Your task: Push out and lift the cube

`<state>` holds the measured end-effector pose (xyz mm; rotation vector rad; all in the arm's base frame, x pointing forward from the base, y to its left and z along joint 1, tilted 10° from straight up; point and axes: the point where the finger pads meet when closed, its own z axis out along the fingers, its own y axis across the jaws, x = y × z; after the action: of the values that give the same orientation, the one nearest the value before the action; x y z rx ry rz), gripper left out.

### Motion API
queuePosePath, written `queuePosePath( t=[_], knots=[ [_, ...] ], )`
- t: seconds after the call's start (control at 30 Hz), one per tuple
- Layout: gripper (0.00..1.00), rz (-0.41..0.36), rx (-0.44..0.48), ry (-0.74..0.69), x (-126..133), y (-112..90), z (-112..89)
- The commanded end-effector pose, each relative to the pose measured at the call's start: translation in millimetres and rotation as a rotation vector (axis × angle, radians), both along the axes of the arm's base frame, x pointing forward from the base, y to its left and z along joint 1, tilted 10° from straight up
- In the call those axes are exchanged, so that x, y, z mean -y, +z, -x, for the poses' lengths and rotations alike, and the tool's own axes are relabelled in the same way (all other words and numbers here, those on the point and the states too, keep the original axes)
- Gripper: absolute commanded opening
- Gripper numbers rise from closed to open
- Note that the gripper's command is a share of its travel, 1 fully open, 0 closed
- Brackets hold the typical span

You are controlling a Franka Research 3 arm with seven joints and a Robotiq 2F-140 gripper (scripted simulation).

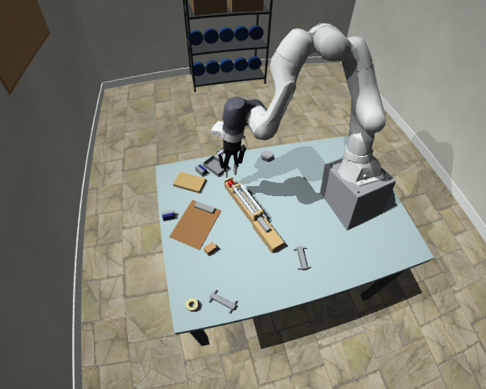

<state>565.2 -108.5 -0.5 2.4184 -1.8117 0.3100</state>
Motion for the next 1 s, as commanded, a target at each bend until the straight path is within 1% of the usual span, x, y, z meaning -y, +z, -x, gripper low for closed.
queuePosePath(
  t=[0.0,0.77,0.83,0.93,0.97],
  knots=[
    [0.25,-0.030,-0.079,0.160,-4,-3,2],
    [0.25,-0.030,-0.079,0.160,-4,-3,2],
    [0.25,-0.030,-0.079,0.160,-4,-7,2],
    [0.25,-0.030,-0.079,0.160,-1,-25,1],
    [0.25,-0.030,-0.079,0.160,-1,-25,1]
  ],
)
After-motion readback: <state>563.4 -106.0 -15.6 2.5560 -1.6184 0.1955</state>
